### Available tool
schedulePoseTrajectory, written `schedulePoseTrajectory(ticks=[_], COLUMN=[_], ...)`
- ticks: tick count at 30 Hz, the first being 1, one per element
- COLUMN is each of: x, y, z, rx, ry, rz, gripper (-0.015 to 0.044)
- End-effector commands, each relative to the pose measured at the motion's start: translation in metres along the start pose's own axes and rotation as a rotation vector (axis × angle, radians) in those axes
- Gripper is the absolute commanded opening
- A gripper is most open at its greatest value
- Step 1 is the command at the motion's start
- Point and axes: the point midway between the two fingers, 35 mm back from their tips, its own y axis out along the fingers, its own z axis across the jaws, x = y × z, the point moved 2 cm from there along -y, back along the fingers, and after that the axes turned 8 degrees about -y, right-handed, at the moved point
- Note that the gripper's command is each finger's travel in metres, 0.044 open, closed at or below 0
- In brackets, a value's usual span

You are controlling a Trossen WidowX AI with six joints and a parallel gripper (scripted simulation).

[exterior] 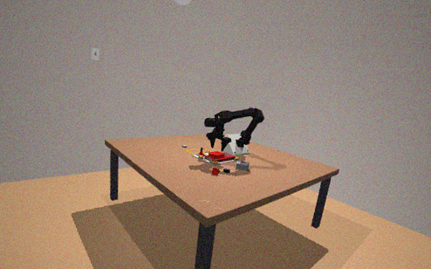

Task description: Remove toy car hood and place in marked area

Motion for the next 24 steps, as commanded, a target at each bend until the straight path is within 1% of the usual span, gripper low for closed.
schedulePoseTrajectory(ticks=[1,24], x=[0.0,0.001], y=[0.003,0.02], z=[0.001,0.001], rx=[0.002,0.004], ry=[0.003,0.003], rz=[-0.004,-0.004], gripper=[0.044,0.044])
